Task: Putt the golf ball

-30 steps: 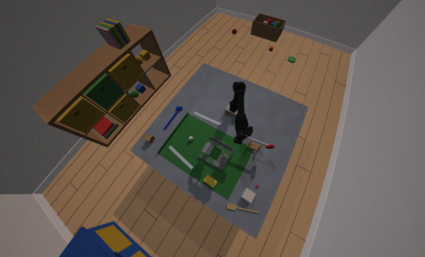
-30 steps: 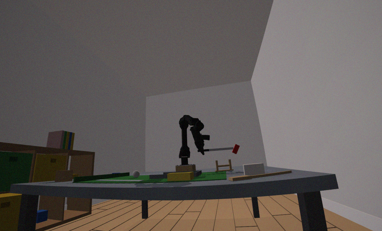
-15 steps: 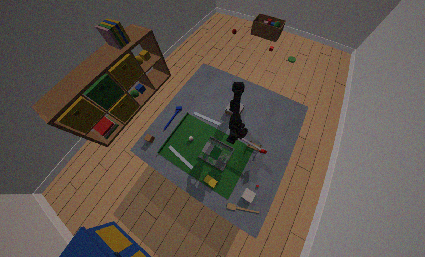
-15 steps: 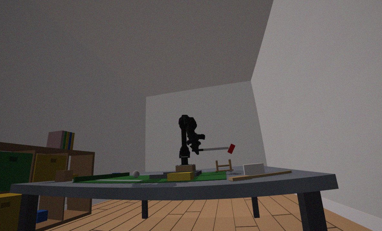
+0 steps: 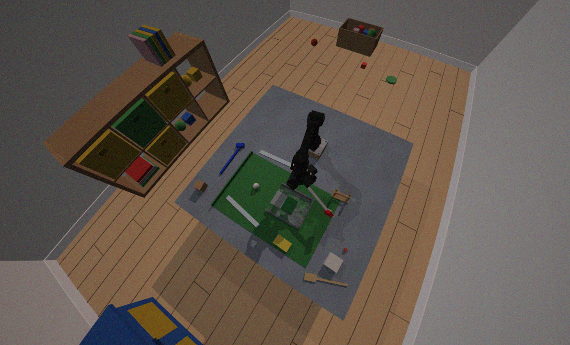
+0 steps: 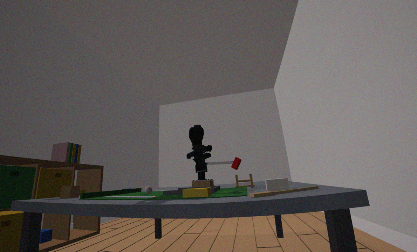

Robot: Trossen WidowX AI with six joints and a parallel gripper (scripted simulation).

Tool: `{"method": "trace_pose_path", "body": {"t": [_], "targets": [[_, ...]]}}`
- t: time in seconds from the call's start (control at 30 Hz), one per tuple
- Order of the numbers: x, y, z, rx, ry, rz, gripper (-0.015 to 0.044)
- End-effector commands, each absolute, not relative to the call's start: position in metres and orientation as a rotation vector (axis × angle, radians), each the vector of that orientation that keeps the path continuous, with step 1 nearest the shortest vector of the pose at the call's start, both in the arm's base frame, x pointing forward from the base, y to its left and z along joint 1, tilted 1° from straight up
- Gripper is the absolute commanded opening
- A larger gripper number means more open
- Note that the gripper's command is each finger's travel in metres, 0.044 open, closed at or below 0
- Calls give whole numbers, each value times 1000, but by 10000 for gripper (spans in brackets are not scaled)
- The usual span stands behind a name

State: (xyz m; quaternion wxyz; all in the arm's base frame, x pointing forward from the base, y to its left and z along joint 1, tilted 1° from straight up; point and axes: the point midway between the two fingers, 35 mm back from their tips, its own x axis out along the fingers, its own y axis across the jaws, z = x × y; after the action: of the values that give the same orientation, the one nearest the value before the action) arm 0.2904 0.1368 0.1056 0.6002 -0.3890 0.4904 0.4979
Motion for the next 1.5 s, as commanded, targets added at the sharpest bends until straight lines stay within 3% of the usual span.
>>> {"method": "trace_pose_path", "body": {"t": [0.0,0.87,1.47], "targets": [[305,113,107,-849,1181,1073,0],[335,-42,114,-544,1385,637,0],[319,-162,122,-298,1505,299,0]]}}
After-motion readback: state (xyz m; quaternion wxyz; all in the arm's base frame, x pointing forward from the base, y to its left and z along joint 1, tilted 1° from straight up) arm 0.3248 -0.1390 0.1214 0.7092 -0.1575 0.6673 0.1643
